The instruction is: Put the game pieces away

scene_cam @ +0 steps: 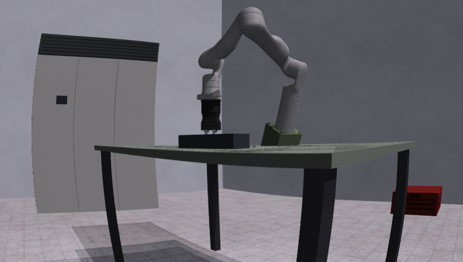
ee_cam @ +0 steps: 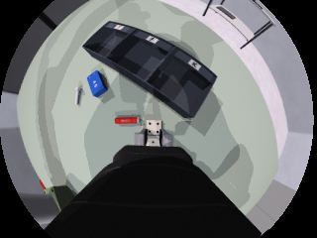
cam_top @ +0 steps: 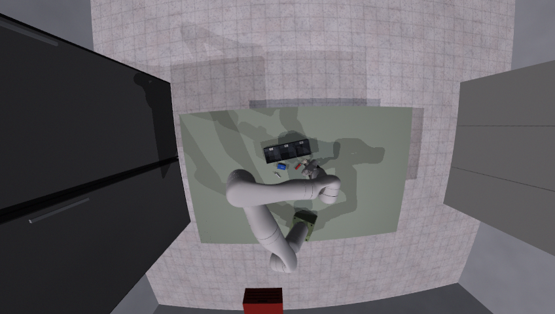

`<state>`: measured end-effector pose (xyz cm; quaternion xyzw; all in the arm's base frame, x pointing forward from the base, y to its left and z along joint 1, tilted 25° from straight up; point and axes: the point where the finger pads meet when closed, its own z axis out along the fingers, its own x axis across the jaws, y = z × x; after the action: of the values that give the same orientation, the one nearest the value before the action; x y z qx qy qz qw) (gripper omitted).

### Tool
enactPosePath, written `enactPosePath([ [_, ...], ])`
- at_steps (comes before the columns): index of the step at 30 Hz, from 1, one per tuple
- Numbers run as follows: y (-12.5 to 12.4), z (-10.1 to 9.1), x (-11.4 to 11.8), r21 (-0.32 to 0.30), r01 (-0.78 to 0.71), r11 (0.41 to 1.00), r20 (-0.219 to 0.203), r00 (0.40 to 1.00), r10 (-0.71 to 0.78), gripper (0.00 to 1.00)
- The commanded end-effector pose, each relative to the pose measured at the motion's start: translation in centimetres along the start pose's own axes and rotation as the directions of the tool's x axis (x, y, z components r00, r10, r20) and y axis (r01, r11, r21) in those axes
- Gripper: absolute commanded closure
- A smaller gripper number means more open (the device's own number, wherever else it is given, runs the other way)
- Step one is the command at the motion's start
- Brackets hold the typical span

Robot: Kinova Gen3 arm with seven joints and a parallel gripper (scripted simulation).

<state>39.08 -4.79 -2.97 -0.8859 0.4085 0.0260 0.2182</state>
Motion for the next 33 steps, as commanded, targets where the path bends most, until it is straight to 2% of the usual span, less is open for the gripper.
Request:
enactPosePath([
  [1,0.0,-0.1,0.0,0.001,0.000,1.000,-0.001,1.000,0.000,0.51],
  [22,0.0,-0.1,0.0,0.001,0.000,1.000,-0.001,1.000,0.000,0.51],
  [33,0.0,-3.4,0.0,0.001,0.000,1.000,-0.001,1.000,0.000,0.51],
])
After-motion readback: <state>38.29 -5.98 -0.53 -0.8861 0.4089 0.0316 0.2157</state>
